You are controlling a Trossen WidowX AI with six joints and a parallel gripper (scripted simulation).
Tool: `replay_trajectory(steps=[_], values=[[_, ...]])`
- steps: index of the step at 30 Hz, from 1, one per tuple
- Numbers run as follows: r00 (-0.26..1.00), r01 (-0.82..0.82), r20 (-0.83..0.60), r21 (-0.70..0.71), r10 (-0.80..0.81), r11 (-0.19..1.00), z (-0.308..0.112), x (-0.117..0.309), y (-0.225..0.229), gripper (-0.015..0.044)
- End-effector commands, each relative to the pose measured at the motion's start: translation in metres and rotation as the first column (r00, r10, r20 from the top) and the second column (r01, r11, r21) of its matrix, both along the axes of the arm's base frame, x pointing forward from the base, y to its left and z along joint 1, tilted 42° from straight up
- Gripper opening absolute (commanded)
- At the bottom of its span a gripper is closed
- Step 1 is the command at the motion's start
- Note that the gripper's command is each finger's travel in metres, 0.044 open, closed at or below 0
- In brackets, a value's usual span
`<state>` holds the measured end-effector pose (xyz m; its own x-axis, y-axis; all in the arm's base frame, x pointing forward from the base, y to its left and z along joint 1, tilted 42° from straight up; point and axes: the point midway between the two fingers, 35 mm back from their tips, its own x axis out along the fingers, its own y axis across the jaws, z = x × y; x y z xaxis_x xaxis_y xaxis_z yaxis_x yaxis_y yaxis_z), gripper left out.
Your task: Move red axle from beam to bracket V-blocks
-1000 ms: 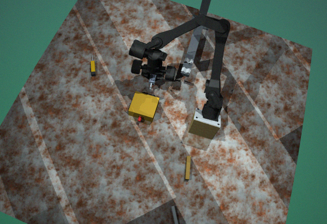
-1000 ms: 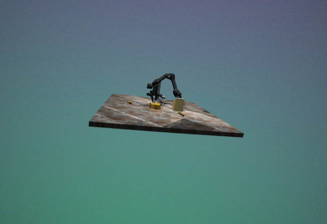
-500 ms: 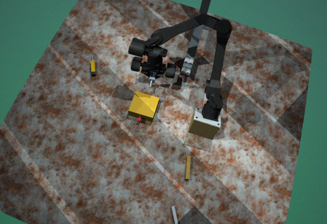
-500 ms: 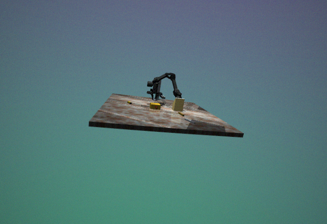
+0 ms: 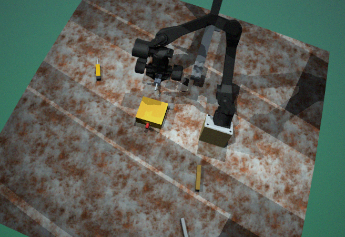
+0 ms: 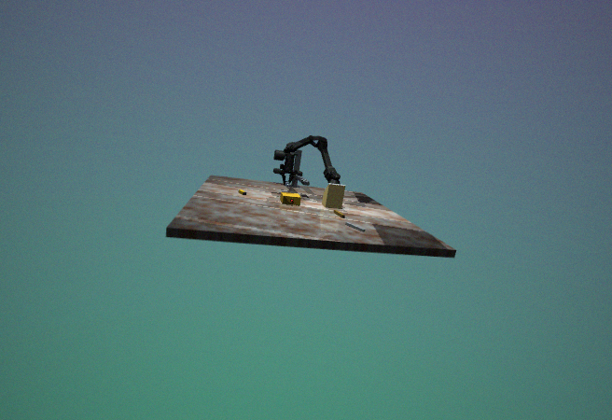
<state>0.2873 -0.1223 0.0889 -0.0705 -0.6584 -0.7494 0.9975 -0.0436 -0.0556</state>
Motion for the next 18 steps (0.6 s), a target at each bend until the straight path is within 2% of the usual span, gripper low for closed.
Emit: replay_trajectory(steps=[1,18], values=[[1.000,0.001,0.002,-0.005,-0.001,1.000,-0.002,0.016,0.001,0.0000],[1.000,0.001,0.003,-0.003,-0.001,1.000,-0.017,0.022,-0.010,0.0000]])
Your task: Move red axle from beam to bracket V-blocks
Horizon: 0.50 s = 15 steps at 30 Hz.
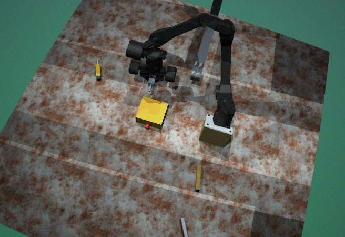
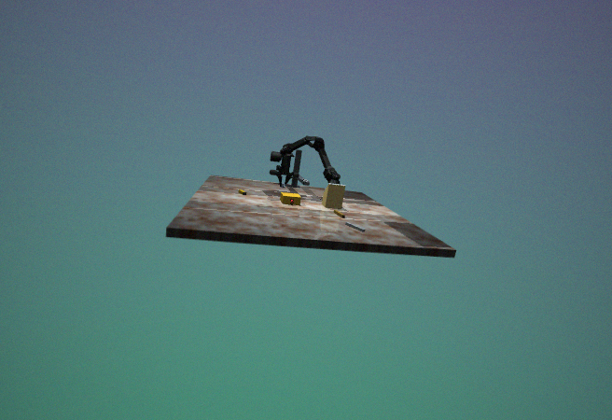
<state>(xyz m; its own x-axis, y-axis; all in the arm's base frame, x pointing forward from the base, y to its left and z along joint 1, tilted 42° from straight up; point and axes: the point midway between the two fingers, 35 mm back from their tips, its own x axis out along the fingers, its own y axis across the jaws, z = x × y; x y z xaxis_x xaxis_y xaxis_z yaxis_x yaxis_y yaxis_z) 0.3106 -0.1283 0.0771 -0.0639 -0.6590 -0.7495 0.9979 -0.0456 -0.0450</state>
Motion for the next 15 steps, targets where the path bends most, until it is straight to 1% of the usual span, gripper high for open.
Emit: replay_trajectory(steps=[1,15], values=[[1.000,-0.001,-0.008,-0.002,0.001,1.000,-0.007,-0.001,-0.005,0.0000],[1.000,-0.001,-0.008,-0.003,0.001,1.000,-0.023,-0.002,-0.020,0.0000]])
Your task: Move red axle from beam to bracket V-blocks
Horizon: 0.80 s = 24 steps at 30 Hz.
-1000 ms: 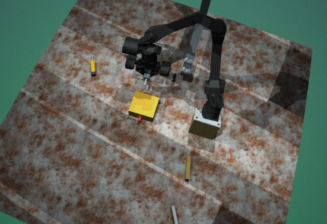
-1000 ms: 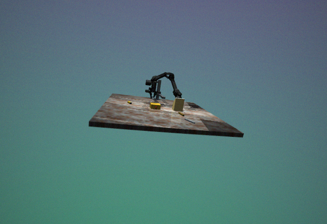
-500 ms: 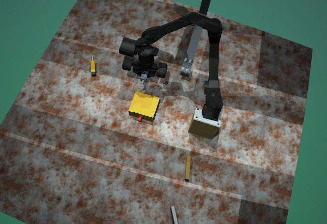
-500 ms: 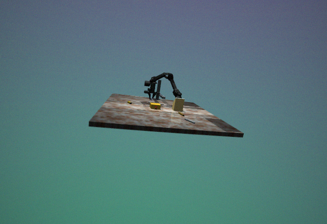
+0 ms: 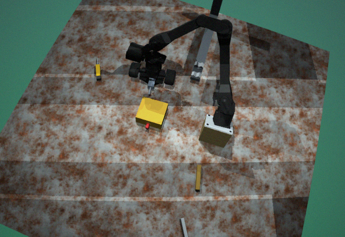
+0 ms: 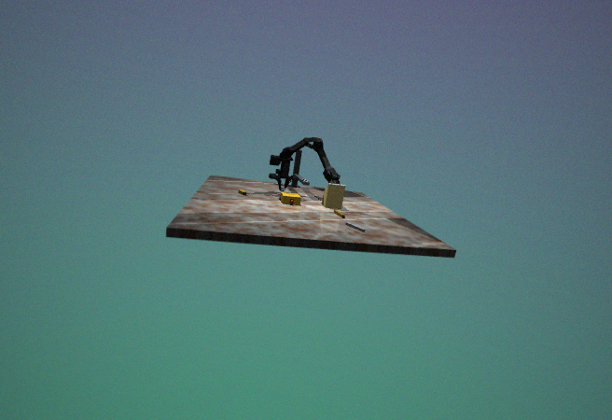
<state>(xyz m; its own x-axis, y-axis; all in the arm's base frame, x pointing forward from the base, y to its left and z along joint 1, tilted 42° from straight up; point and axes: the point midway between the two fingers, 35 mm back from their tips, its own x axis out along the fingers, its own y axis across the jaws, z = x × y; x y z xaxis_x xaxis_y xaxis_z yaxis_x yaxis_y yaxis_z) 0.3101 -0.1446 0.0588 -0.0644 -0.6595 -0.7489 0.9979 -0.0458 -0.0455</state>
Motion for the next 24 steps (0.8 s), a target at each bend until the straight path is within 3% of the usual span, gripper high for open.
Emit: replay_trajectory(steps=[1,24], values=[[1.000,-0.001,-0.007,-0.002,0.001,1.000,-0.006,-0.002,-0.005,0.0000],[1.000,-0.001,-0.008,-0.007,0.001,1.000,-0.031,-0.007,-0.028,0.0000]])
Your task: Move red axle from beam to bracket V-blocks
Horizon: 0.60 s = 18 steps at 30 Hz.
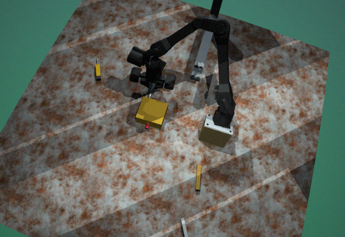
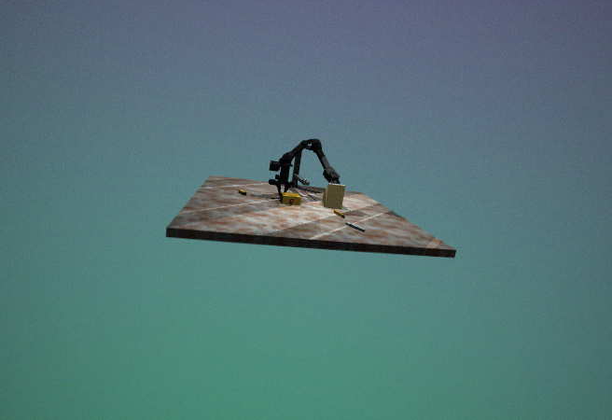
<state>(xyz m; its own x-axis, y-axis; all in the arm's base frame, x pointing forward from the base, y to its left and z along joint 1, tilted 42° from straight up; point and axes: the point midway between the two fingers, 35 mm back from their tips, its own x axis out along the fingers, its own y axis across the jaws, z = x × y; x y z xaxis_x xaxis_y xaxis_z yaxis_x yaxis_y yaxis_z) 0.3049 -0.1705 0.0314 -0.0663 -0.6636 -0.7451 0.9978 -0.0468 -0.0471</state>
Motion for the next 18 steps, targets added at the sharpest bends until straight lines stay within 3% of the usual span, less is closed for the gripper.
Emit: replay_trajectory(steps=[1,2,18], values=[[1.000,-0.002,-0.006,-0.001,0.002,1.000,-0.003,-0.002,-0.002,0.0000],[1.000,-0.002,-0.006,-0.001,0.002,1.000,-0.003,-0.002,-0.002,0.0000],[1.000,-0.002,-0.006,-0.001,0.002,1.000,0.007,0.000,0.006,0.0420]])
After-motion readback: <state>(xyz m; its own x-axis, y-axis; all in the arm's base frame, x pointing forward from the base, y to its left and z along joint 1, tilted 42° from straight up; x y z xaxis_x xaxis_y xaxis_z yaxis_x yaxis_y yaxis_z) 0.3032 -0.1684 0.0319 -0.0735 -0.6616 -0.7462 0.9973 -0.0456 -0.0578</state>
